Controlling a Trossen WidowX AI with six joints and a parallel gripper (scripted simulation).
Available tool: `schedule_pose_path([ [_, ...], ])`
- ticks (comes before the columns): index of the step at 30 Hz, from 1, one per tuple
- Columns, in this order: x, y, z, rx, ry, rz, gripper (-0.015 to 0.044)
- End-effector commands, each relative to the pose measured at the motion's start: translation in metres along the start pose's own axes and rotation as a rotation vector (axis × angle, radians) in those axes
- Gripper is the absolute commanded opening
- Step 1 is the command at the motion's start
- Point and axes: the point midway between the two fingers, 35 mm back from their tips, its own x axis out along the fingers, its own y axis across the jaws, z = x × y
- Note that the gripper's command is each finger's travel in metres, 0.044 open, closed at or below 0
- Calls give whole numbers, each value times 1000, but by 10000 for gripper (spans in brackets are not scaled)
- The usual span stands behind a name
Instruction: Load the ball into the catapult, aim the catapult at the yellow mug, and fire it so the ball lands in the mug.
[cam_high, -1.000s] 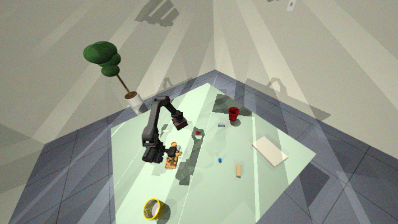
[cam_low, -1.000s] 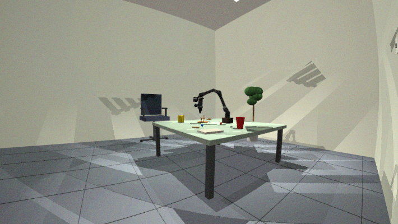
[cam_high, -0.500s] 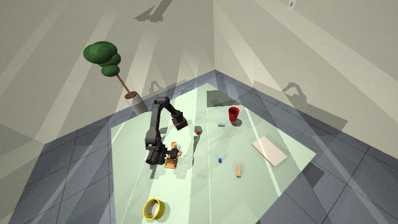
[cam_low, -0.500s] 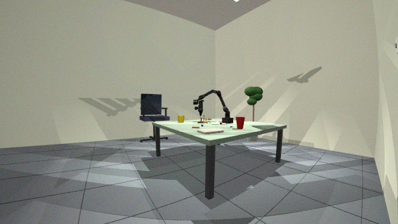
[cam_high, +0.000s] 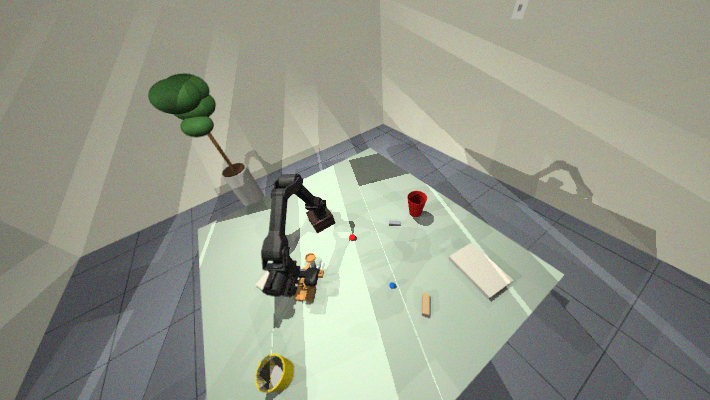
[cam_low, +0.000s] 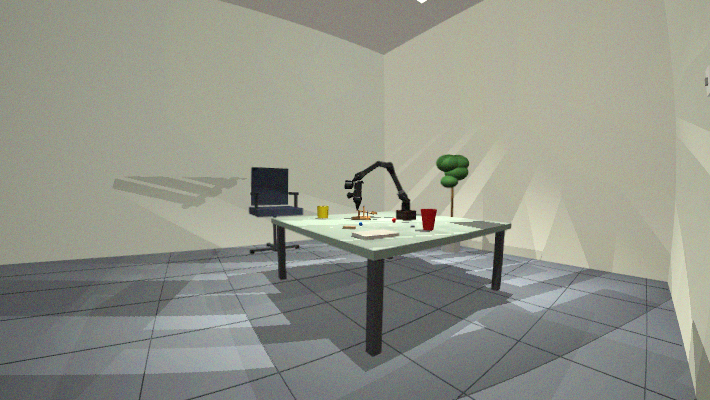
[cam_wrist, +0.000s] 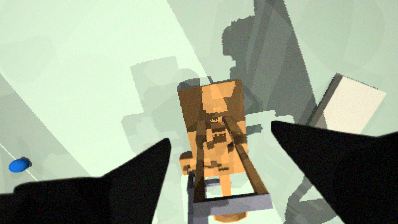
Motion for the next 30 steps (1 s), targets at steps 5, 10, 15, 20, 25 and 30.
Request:
schedule_pose_path([
  [5,20,0,-3,2,20,0,440],
  [10,28,0,-4,2,20,0,440],
  [15,36,0,-4,2,20,0,440],
  [20,44,0,-5,2,20,0,440],
  [25,46,0,-5,2,21,0,440],
  [30,46,0,-5,2,21,0,440],
])
